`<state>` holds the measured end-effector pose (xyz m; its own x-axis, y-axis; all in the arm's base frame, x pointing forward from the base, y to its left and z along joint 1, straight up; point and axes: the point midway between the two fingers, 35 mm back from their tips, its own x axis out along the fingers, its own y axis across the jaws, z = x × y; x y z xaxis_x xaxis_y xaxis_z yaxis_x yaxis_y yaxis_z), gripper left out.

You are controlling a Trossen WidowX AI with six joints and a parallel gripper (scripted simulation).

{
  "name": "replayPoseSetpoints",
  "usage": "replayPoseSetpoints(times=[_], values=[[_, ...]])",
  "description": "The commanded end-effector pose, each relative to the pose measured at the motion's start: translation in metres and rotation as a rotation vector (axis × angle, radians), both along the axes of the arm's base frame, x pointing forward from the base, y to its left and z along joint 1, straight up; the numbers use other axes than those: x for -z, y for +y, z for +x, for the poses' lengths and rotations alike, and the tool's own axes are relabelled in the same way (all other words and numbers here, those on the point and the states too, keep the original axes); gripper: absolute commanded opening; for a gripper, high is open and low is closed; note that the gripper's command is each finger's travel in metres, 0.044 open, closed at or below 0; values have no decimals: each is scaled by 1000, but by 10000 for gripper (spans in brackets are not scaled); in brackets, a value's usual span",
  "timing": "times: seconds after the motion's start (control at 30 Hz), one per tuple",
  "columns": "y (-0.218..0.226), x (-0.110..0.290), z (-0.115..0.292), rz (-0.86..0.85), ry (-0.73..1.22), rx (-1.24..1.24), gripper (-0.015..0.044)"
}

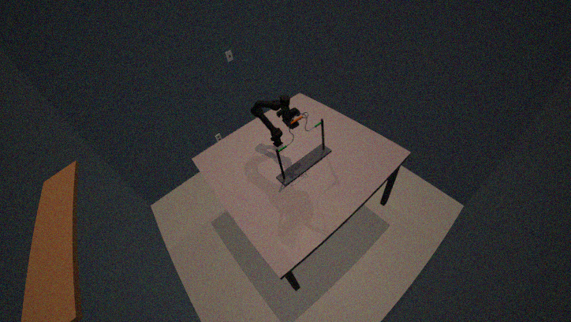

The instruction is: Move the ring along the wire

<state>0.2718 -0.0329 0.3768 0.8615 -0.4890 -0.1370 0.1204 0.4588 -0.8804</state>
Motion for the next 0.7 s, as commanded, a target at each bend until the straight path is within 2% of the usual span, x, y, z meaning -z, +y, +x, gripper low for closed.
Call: replayPoseSetpoints(times=[0.0, 0.67], values=[[-2, -2, -2, -54, -3, 4, -150], [-5, -9, -2, -323, -1, 7, -150]])
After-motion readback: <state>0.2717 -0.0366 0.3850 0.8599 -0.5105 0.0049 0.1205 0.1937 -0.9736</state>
